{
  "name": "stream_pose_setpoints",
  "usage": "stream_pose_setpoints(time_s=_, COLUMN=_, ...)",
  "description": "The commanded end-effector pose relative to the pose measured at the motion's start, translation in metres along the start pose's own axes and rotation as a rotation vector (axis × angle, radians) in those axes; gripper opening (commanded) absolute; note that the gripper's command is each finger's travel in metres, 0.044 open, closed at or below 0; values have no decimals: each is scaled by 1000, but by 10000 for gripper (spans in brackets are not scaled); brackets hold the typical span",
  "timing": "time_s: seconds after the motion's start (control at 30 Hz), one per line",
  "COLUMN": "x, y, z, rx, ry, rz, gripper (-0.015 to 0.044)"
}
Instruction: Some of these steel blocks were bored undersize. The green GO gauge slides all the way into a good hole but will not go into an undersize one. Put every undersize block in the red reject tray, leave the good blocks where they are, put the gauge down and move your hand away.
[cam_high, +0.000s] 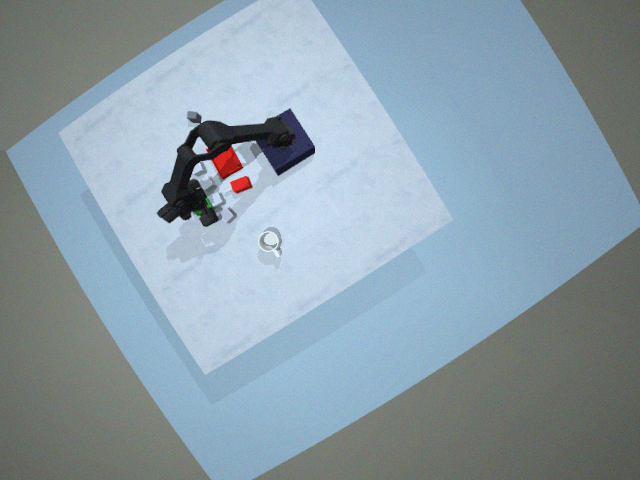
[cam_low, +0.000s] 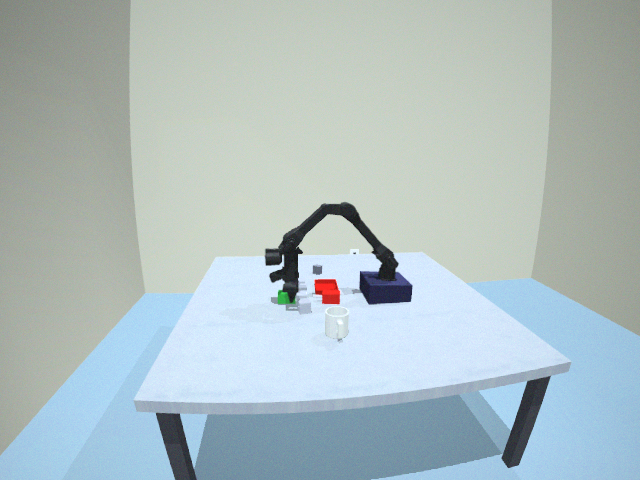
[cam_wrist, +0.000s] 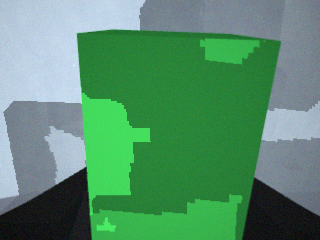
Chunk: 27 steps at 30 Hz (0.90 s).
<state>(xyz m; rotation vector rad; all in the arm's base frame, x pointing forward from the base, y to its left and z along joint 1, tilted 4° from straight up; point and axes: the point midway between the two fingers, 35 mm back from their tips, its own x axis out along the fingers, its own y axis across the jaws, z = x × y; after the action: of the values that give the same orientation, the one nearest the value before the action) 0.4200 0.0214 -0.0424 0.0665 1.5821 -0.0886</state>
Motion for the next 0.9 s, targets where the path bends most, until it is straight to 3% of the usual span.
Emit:
stream_pose_setpoints(time_s=0.0, x=0, y=0, z=2, rx=1, ry=0, rz=0, gripper=0)
stream_pose_setpoints(time_s=0.87, x=-1, y=0, z=15, rx=5, ry=2, rz=-1, gripper=0)
